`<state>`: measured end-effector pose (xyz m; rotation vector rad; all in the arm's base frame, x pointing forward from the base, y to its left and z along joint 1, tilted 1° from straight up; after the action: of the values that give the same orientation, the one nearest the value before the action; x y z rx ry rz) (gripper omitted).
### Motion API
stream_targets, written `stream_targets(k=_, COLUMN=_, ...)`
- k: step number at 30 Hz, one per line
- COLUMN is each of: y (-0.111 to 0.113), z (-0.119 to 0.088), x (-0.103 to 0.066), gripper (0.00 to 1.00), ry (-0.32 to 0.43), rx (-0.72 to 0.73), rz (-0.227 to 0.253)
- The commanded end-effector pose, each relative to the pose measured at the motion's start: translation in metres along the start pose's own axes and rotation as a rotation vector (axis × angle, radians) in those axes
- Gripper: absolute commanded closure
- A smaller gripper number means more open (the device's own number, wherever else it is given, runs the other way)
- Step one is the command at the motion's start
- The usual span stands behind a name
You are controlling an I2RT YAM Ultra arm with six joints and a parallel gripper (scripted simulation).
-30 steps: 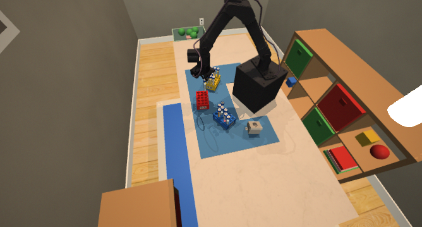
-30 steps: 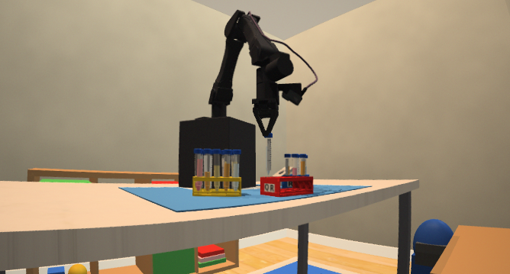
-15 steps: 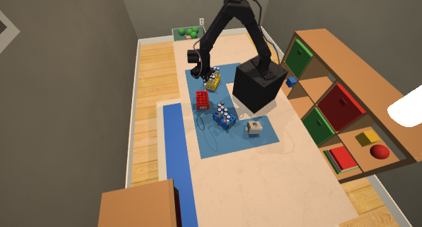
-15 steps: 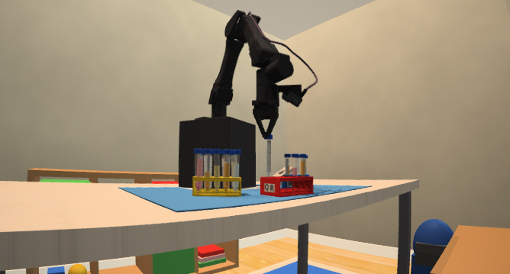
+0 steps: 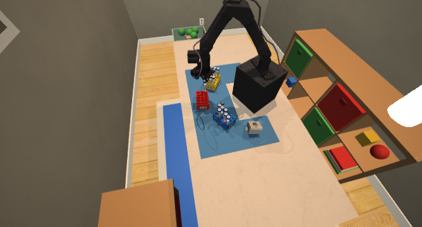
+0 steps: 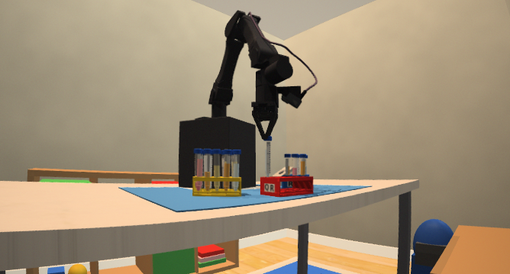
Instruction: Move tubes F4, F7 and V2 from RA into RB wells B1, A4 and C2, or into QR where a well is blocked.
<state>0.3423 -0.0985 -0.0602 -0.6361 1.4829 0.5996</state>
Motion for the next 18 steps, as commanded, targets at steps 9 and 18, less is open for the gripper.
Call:
stream_targets(k=9, y=0.0047, z=-0.0066, x=0.0107, gripper=1.0, ry=0.001, rx=0.002, rz=0.017)
stream_targets(k=18, y=0.0051, z=-0.0072, x=0.014, gripper=1.0, ry=0.001, rx=0.003, rz=0.018)
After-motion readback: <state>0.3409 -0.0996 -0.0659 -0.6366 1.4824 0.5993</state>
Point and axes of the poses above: the point where the finger pads meet when closed, its own x axis out along the fingers, its own y axis across the jaws, z = x × y, the point moved 3 cm from there along -x, back along the fingers, and after that the axes turned 12 degrees about -x, right-handed, at the moved point
